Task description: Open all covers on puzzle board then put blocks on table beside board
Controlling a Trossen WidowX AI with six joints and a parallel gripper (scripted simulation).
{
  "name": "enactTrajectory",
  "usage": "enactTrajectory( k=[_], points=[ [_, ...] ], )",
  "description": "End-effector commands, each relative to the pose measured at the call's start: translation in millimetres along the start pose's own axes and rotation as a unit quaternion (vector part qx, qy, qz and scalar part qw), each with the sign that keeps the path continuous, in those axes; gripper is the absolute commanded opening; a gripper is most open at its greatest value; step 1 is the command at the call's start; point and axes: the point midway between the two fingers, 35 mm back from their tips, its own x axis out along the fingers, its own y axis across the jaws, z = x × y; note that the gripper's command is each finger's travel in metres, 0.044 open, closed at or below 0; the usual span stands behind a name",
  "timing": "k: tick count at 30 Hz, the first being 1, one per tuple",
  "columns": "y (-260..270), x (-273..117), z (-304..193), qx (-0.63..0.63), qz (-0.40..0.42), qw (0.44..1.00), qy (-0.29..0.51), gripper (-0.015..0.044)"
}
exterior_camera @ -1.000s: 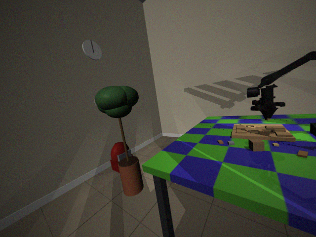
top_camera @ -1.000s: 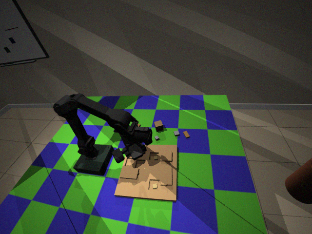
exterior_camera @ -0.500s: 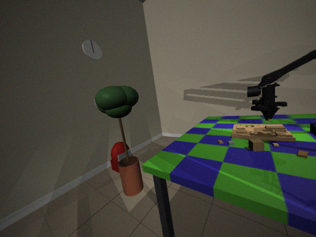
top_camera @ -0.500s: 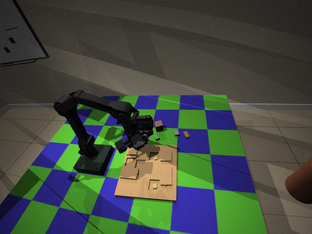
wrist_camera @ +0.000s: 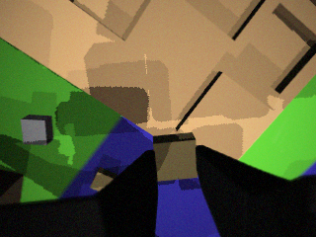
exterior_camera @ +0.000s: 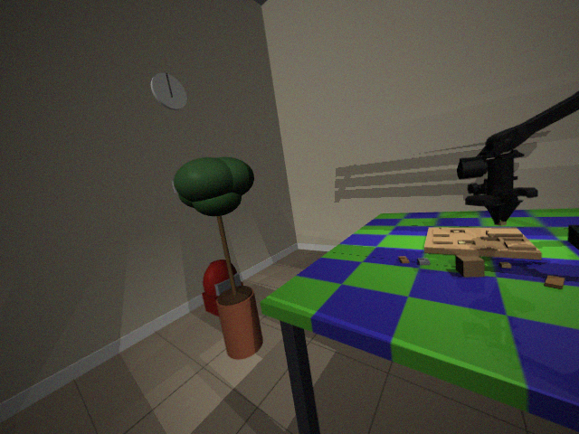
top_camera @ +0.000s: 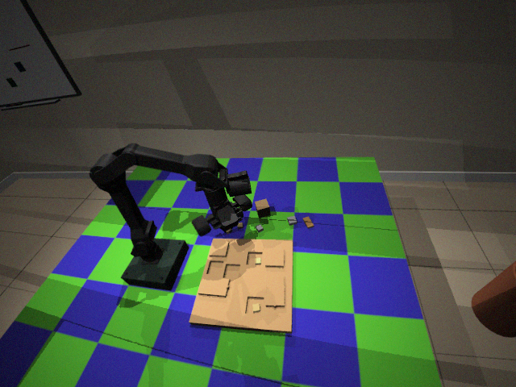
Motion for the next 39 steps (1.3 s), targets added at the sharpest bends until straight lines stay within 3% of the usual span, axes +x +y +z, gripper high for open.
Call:
enactTrajectory(
  k=[1, 27, 39],
  points=[
    [4, -1, -12, 0.001, 0.002, 1.000, 0.000, 0.0080],
    [22, -2, -111, 0.001, 0.003, 1.000, 0.007, 0.0080],
    [25, 13, -113, 0.001, 0.003, 1.000, 0.007, 0.0080]
  ],
)
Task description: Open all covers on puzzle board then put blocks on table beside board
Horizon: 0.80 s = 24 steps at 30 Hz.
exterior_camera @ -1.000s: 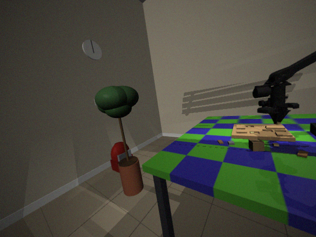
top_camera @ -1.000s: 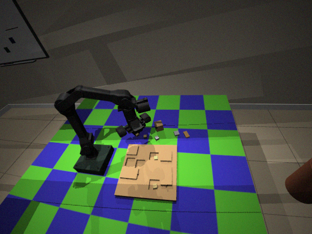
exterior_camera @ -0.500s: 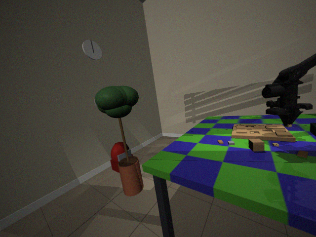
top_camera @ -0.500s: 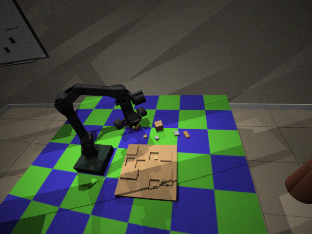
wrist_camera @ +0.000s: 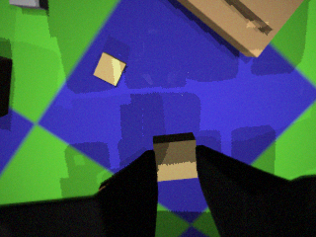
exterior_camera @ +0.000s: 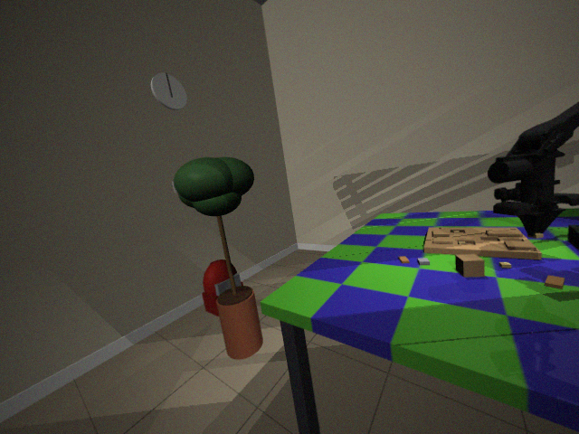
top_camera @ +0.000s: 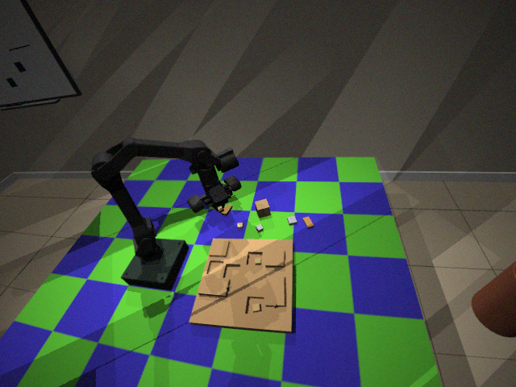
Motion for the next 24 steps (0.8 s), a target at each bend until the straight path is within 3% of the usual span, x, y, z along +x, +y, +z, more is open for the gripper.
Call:
enactTrajectory(
  k=[1, 24],
  points=[
    [0, 6, -1, 0.002, -0.001, 1.000, 0.001, 0.0080],
    [2, 44, -1, 0.002, -0.001, 1.000, 0.002, 0.0080]
  ],
)
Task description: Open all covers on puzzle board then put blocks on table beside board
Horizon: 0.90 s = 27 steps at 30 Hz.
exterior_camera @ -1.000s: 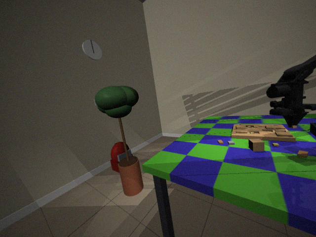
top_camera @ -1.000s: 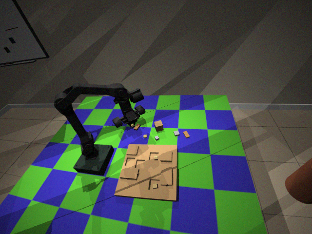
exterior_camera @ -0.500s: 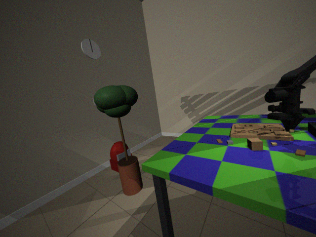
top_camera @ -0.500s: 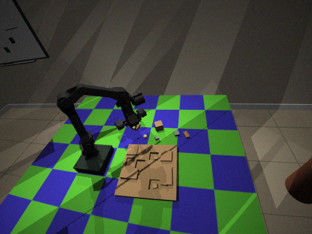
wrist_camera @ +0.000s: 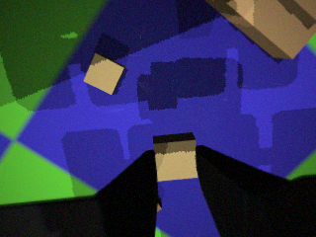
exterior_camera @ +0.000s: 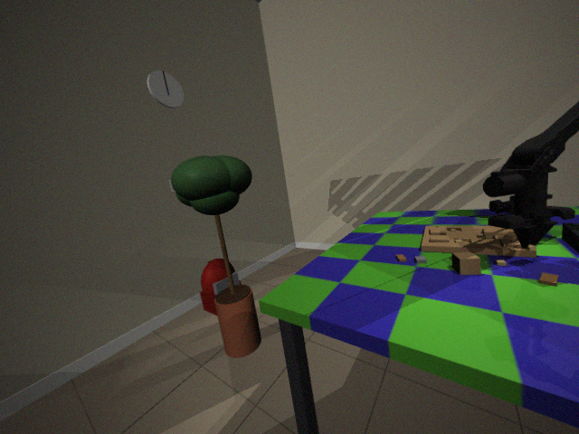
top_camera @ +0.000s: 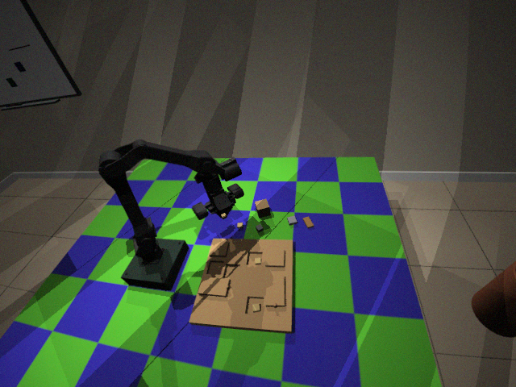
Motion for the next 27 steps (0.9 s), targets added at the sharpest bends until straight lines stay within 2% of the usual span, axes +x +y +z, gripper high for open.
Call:
enactTrajectory(
  k=[1, 27],
  points=[
    [-1, 6, -1, 0.002, -0.001, 1.000, 0.001, 0.0080],
    [-5, 48, -1, 0.002, -0.002, 1.000, 0.002, 0.0080]
  ],
)
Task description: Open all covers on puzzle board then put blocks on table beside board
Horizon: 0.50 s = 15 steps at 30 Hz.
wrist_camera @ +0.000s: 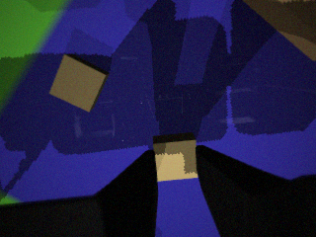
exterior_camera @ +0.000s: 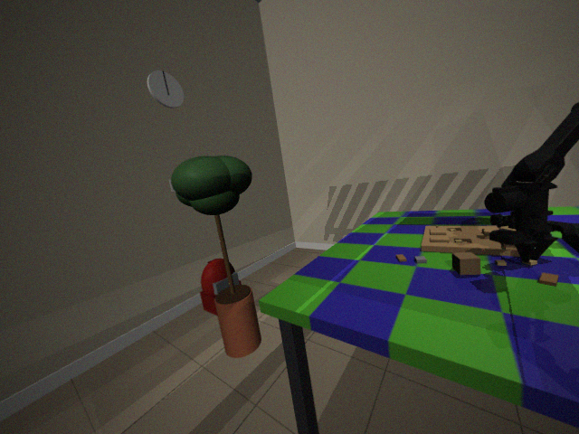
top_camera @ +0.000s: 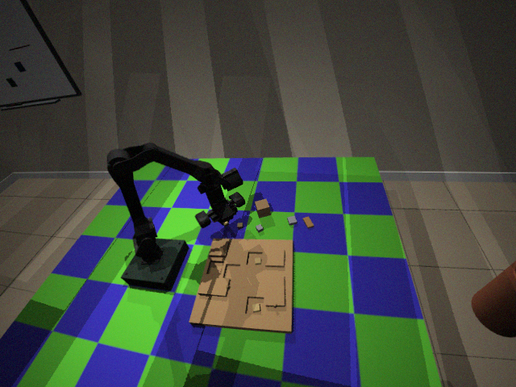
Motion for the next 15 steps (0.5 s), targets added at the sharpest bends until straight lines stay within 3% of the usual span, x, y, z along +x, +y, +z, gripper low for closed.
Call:
enactTrajectory(
  k=[1, 6, 15],
  points=[
    [-2.1, 5.8, -0.7, 0.002, -0.001, 1.000, 0.001, 0.0080],
    [-3.5, 12.4, -0.8, 0.002, -0.001, 1.000, 0.001, 0.0080],
    [-1.9, 9.1, -0.3, 0.000, 0.000, 1.000, 0.000, 0.0316]
  ],
)
